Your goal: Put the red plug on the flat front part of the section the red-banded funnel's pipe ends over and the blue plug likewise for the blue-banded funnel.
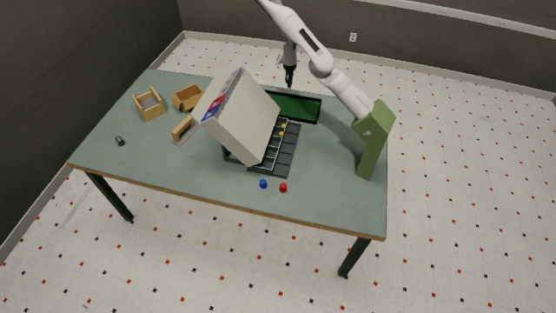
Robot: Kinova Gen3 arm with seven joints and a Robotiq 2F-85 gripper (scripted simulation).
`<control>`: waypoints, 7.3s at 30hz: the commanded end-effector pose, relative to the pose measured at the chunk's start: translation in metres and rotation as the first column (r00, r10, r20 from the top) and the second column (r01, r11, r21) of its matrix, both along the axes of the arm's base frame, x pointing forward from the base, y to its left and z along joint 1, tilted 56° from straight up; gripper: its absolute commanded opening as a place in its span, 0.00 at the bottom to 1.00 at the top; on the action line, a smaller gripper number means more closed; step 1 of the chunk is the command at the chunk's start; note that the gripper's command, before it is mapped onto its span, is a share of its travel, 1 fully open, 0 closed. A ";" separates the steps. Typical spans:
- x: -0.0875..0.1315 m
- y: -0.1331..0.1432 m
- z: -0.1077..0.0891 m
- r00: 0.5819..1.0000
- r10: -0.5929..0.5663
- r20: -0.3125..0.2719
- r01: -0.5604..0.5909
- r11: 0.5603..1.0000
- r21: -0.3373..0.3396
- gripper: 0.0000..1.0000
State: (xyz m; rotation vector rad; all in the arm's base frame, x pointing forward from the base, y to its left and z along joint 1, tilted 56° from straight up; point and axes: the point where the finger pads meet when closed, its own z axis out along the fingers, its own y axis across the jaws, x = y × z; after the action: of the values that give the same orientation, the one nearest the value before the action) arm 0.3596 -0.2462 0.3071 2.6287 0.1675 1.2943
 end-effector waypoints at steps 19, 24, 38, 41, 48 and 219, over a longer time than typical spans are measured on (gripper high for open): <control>-0.035 0.145 0.056 0.997 0.047 0.054 -0.048 0.999 0.026 0.00; -0.047 0.175 0.071 0.997 0.047 0.054 -0.048 0.999 0.026 0.00; -0.083 0.252 0.110 0.999 0.004 0.039 -0.004 1.000 -0.005 0.00; -0.094 0.270 0.121 0.999 0.004 0.039 -0.004 1.000 -0.005 0.00; -0.099 0.278 0.127 0.999 0.004 0.039 -0.004 1.000 -0.005 0.00; -0.003 0.312 0.262 0.997 0.034 0.068 -0.034 0.999 0.000 1.00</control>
State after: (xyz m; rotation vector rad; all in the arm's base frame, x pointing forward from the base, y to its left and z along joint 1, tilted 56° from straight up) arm 0.3575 0.0652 0.5681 2.5898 0.2012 1.3913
